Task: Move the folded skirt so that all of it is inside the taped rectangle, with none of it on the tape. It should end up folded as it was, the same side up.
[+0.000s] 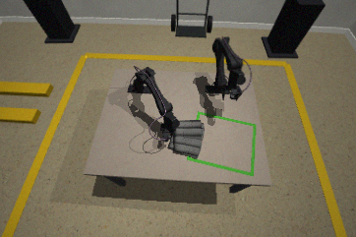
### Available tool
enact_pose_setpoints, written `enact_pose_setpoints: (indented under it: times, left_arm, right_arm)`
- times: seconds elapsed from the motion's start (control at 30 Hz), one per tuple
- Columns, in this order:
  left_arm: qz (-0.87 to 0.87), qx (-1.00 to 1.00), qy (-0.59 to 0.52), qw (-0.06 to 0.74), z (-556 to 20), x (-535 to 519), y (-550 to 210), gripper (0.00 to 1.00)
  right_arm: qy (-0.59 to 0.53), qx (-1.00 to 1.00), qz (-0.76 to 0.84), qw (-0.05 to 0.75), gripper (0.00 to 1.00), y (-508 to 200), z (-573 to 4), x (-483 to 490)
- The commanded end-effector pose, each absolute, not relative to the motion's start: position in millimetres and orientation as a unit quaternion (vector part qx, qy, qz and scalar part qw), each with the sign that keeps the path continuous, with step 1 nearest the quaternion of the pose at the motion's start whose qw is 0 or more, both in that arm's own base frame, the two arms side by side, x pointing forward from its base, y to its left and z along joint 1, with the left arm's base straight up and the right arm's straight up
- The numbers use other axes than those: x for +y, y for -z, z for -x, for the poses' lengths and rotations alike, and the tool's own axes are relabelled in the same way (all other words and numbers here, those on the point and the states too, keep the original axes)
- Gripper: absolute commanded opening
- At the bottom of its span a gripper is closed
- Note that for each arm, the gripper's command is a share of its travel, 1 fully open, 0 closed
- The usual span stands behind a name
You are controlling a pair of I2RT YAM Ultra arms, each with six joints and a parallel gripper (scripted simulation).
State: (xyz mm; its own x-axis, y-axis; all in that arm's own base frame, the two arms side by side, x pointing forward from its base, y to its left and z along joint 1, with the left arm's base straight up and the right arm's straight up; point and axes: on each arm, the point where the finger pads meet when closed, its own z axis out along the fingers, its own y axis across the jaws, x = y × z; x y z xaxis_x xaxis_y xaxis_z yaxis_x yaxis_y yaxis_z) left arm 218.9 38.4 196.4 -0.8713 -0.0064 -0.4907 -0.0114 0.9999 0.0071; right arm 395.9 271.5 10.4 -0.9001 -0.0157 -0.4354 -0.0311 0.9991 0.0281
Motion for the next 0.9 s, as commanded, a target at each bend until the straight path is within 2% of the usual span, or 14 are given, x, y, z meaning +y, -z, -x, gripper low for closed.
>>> enact_pose_setpoints:
  times: [0.0, 0.87]
  left_arm:
    - [0.005, 0.964, -0.002, 0.266, -218, 38, -204, 0.9]
    - [0.005, 0.964, -0.002, 0.266, -218, 38, -204, 0.9]
  right_arm:
    - [-0.029, 0.975, 0.011, 0.221, 0.3, -17, -395, 288]
    - [-0.03, 0.975, 0.011, 0.22, 0.3, -17, -394, 328]
